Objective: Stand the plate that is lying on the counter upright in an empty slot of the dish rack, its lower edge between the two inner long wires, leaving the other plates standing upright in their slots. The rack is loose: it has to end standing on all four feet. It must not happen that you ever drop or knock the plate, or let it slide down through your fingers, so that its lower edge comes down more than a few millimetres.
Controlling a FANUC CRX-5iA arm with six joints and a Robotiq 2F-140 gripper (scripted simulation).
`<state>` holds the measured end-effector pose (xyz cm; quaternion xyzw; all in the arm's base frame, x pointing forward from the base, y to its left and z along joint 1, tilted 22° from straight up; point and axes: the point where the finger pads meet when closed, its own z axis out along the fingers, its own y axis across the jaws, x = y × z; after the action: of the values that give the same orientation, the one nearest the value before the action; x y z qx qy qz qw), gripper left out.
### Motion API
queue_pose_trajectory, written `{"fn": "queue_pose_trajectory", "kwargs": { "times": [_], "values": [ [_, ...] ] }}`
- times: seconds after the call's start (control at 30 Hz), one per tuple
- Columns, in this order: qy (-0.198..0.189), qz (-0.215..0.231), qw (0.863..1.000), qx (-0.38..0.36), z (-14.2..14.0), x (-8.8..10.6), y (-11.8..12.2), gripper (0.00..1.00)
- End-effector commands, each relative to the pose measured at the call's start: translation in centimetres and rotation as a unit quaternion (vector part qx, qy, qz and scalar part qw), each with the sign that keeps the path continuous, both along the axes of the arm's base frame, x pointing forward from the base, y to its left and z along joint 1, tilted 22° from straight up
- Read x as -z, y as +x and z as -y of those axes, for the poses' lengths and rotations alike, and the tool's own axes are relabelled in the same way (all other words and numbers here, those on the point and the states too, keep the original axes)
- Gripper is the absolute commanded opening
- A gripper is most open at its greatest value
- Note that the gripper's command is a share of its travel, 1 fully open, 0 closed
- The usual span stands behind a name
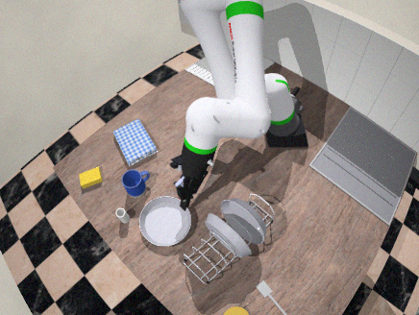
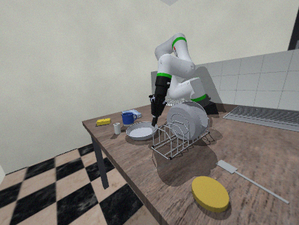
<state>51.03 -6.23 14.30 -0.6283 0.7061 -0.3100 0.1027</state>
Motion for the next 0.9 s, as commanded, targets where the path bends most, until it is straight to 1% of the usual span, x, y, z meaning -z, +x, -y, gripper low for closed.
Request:
{"fn": "queue_pose_trajectory", "kwargs": {
  "times": [0.0,0.1,0.6,0.67,0.87],
  "values": [
    [0.006,-0.028,1.000,0.007,-0.1,-1.0,0.2,0.10],
    [0.007,-0.035,0.999,0.008,-0.2,-1.1,0.2,0.10],
    [0.026,-0.129,0.991,0.033,-0.8,-4.1,1.1,0.10],
    [0.026,-0.129,0.991,0.033,-0.8,-4.1,1.1,0.10],
    [0.033,-0.165,0.985,0.042,-1.0,-5.2,1.6,0.10]
  ]
}}
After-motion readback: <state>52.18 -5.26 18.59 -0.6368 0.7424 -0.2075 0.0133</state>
